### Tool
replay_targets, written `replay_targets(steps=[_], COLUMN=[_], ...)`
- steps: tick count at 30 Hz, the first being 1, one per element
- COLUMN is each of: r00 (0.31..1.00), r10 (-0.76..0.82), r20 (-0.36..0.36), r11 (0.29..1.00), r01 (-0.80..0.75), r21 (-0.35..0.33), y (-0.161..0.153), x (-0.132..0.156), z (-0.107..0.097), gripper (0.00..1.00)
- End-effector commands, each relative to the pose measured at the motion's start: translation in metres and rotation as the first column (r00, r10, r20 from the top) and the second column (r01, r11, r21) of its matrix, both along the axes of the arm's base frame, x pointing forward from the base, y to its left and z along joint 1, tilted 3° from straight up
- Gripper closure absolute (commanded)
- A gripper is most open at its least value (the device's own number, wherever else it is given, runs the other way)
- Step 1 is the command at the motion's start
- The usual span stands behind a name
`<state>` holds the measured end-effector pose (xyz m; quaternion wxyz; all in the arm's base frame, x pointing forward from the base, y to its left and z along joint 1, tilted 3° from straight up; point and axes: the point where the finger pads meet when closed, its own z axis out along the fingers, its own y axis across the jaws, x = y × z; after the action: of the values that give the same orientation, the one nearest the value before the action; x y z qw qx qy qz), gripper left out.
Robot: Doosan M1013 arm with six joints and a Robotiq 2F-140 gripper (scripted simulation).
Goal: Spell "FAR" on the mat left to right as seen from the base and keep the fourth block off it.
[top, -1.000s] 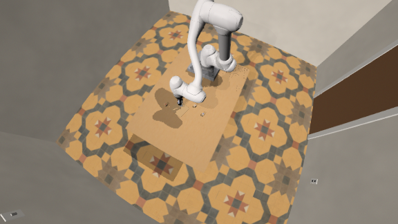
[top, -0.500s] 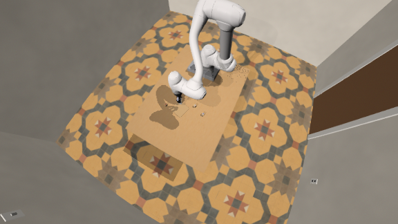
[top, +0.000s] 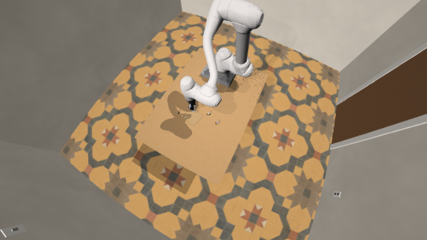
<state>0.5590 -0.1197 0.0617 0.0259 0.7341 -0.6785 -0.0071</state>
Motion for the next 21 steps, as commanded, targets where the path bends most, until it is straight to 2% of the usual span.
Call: replay_targets(steps=[1,3,5,6,9,15,20,21], r00=[0.99,0.978,0.978,0.958,0.923,0.819,0.702,0.702], r10=[-0.138,-0.208,-0.208,-0.288,-0.385,-0.574,-0.711,-0.711], r20=[0.01,0.013,0.013,0.016,0.021,0.031,0.04,0.04], r11=[0.99,0.978,0.978,0.958,0.922,0.818,0.702,0.702], r01=[0.138,0.208,0.208,0.288,0.386,0.574,0.712,0.712], r21=[-0.009,-0.011,-0.011,-0.014,-0.016,-0.021,-0.022,-0.022], y=[0.0,0.0,0.0,0.0,0.001,0.001,0.001,0.001], x=[0.003,0.003,0.003,0.003,0.003,0.003,0.003,0.003], z=[0.0,-0.002,-0.002,-0.004,-0.006,-0.01,-0.014,-0.014], gripper=[0.87,0.87,0.87,0.87,0.87,0.87,0.87,0.87])
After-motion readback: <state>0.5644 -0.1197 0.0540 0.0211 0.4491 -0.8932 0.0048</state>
